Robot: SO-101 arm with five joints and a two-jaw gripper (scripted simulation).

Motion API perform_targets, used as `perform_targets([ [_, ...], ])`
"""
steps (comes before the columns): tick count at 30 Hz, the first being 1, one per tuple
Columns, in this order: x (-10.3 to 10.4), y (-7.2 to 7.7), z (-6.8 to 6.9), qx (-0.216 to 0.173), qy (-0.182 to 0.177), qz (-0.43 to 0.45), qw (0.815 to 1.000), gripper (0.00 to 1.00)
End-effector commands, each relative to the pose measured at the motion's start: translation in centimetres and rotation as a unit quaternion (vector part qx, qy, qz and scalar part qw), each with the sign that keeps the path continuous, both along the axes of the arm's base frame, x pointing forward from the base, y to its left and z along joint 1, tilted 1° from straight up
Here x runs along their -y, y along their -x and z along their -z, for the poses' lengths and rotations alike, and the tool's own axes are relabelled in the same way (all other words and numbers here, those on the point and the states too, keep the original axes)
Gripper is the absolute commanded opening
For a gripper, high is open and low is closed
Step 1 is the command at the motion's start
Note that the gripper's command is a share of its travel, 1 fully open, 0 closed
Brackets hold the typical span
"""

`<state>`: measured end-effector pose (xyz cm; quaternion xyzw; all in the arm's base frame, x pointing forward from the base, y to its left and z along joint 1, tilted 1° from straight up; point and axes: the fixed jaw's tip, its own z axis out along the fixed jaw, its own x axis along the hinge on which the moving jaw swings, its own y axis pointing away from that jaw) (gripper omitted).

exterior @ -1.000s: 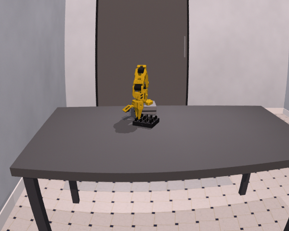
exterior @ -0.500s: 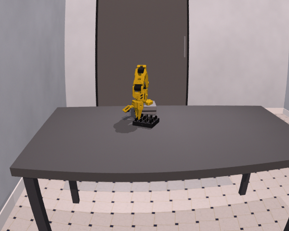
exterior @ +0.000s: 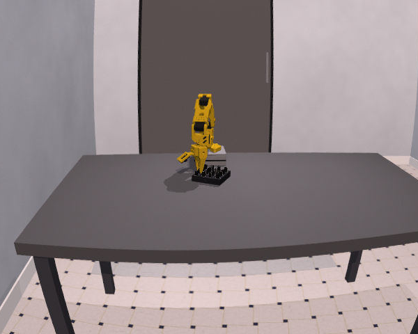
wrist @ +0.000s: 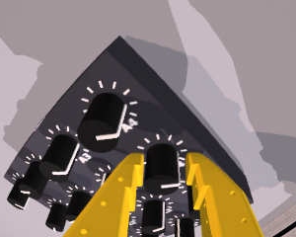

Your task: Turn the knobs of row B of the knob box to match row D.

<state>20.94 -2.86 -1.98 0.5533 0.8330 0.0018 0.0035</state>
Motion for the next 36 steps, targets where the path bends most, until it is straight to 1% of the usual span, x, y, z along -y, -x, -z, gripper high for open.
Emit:
perform_targets([
  [1,0.22,0.47,0.32,-0.008,-0.001,0.004,1.000,0.09],
  [18,0.22,0.47,0.32,-0.008,-0.001,0.004,1.000,0.02],
  [27,0.22,0.47,0.32,-0.008,-0.001,0.004,1.000,0.01],
  [36,0.14,0.51,0.32,-0.008,-0.001,-0.075,0.997,0.01],
])
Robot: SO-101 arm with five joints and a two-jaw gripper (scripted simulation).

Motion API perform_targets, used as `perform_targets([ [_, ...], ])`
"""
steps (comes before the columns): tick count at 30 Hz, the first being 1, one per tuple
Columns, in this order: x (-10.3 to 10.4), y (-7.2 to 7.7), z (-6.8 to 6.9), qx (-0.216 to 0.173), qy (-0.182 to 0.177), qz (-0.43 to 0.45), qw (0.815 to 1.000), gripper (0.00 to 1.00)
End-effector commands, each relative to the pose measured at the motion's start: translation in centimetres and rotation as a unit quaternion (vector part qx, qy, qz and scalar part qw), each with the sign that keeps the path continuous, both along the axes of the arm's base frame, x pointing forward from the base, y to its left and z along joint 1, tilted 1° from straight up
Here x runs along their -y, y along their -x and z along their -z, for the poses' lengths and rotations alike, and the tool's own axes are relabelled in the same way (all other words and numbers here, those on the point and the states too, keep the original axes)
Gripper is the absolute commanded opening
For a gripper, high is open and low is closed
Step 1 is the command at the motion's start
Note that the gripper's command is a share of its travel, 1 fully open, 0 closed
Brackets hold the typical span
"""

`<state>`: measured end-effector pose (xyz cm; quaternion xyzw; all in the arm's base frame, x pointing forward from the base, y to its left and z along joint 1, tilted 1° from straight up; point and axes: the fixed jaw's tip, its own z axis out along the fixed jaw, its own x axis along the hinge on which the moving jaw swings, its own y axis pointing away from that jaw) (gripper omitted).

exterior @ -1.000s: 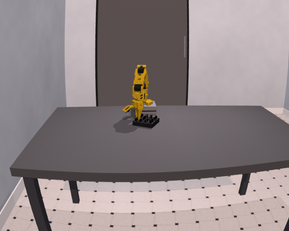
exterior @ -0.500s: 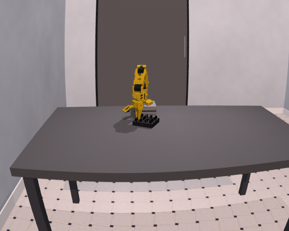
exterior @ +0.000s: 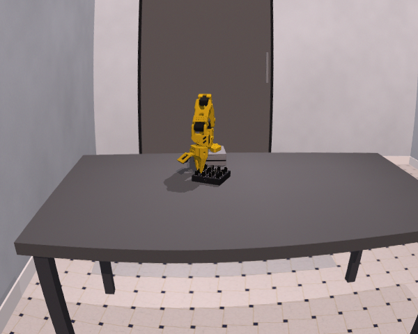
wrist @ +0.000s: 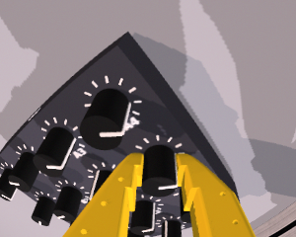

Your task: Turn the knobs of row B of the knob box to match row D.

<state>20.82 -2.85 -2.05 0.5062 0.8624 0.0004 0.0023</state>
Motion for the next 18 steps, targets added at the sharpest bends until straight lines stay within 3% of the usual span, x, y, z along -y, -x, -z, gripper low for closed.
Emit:
perform_targets([
  [1,0.14,0.40,0.25,-0.007,-0.002,-0.028,1.000,0.01],
  [18,0.03,0.49,0.25,-0.007,-0.002,-0.158,0.987,0.01],
])
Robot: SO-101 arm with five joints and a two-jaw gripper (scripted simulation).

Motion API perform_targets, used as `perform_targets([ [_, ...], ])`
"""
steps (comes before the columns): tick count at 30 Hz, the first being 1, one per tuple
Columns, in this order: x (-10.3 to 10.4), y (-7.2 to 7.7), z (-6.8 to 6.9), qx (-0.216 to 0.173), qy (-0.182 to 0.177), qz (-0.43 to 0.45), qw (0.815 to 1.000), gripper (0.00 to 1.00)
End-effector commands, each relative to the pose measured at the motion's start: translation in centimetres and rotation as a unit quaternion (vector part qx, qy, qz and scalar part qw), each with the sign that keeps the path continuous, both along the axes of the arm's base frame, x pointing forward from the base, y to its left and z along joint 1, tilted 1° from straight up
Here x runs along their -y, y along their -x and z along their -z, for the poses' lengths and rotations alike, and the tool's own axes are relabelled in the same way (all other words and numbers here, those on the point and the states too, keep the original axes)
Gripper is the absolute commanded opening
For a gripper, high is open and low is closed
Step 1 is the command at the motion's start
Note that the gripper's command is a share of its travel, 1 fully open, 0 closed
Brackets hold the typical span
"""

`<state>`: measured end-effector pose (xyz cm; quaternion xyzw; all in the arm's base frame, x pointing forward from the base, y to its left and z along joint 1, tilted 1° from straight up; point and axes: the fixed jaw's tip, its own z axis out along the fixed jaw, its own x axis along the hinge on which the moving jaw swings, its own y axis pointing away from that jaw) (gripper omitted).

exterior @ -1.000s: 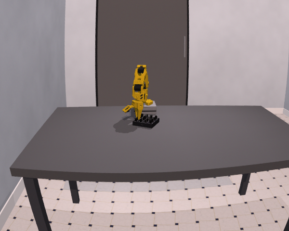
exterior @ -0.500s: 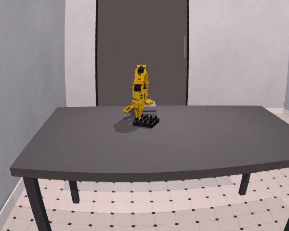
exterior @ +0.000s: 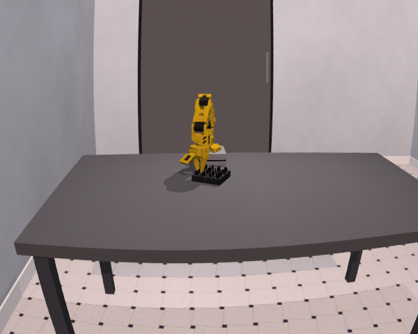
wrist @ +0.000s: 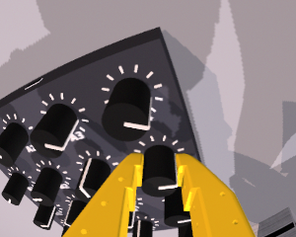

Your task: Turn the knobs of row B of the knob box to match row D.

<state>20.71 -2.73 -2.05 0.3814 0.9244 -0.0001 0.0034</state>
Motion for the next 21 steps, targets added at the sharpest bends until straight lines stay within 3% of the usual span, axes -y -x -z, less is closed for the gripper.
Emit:
perform_targets([
  [1,0.14,0.39,0.25,-0.008,-0.002,-0.028,1.000,0.01],
  [21,0.04,0.54,0.25,-0.008,-0.002,-0.184,0.983,0.01],
])
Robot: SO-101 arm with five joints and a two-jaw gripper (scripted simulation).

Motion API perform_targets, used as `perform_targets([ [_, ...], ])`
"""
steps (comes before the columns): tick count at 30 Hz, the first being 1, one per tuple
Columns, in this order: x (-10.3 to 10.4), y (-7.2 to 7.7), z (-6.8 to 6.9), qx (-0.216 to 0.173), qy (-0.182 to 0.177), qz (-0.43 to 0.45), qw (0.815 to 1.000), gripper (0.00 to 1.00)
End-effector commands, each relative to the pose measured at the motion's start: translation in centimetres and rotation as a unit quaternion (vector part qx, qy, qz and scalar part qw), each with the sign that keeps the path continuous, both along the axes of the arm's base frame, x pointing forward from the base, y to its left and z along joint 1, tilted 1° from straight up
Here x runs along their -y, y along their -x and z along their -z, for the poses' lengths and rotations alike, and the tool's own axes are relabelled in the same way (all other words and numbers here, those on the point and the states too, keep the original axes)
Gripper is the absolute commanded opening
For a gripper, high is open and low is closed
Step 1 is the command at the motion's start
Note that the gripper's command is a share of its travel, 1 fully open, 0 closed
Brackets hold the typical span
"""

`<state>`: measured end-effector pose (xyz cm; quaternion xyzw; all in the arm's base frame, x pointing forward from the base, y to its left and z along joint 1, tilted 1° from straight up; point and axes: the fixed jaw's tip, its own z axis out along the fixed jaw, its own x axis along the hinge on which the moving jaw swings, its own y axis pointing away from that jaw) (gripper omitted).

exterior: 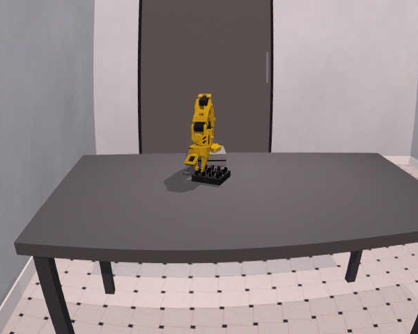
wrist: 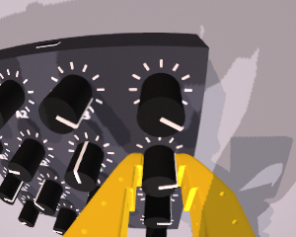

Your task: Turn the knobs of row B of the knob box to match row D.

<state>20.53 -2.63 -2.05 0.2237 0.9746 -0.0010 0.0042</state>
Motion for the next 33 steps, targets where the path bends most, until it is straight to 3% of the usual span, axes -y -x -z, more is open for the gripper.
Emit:
perform_targets([
  [1,0.13,0.37,0.25,-0.008,-0.003,-0.028,1.000,0.01],
  [20,0.10,0.52,0.24,-0.008,-0.003,-0.159,0.987,0.01],
  [33,0.09,0.65,0.24,-0.008,-0.003,-0.269,0.963,0.01],
])
